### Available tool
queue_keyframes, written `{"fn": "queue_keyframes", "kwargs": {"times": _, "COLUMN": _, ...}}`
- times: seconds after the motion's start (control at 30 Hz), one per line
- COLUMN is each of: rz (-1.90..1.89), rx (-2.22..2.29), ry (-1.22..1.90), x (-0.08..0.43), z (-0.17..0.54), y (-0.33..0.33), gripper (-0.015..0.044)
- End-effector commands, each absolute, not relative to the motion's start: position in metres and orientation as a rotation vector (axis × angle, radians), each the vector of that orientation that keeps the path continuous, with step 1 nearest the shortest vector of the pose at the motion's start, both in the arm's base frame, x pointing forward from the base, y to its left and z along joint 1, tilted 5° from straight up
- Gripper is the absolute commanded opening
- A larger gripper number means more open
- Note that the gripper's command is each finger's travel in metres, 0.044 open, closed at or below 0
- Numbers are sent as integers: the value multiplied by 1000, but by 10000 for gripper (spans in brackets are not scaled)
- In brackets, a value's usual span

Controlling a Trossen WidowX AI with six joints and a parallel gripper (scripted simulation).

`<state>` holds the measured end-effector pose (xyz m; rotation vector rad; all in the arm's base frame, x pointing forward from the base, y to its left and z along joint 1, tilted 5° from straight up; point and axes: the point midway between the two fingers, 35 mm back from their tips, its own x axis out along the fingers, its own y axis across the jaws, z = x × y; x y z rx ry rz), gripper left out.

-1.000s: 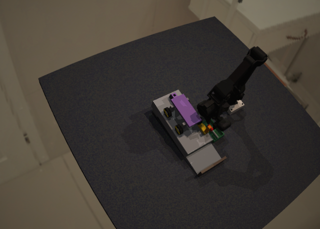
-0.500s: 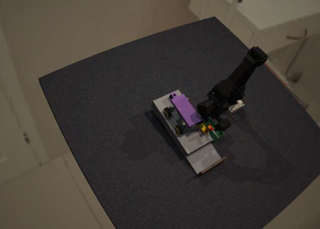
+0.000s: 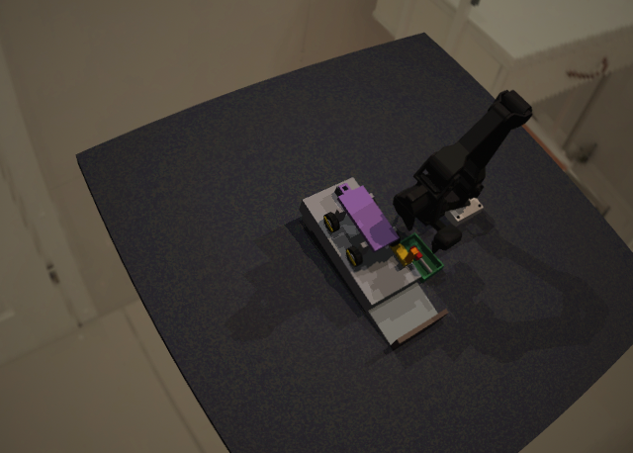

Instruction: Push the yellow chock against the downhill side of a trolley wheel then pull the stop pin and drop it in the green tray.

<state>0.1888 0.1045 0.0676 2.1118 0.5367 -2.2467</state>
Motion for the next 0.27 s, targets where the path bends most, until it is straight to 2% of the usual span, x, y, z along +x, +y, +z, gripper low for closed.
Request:
{"fn": "queue_keyframes", "kwargs": {"times": 0.0, "rz": -2240, "rx": 2116, "ry": 549, "x": 190, "z": 81, "y": 104, "gripper": 440}}
{"fn": "queue_keyframes", "kwargs": {"times": 0.23, "rz": -2240, "rx": 2116, "ry": 549, "x": 191, "z": 103, "y": 103, "gripper": 440}}
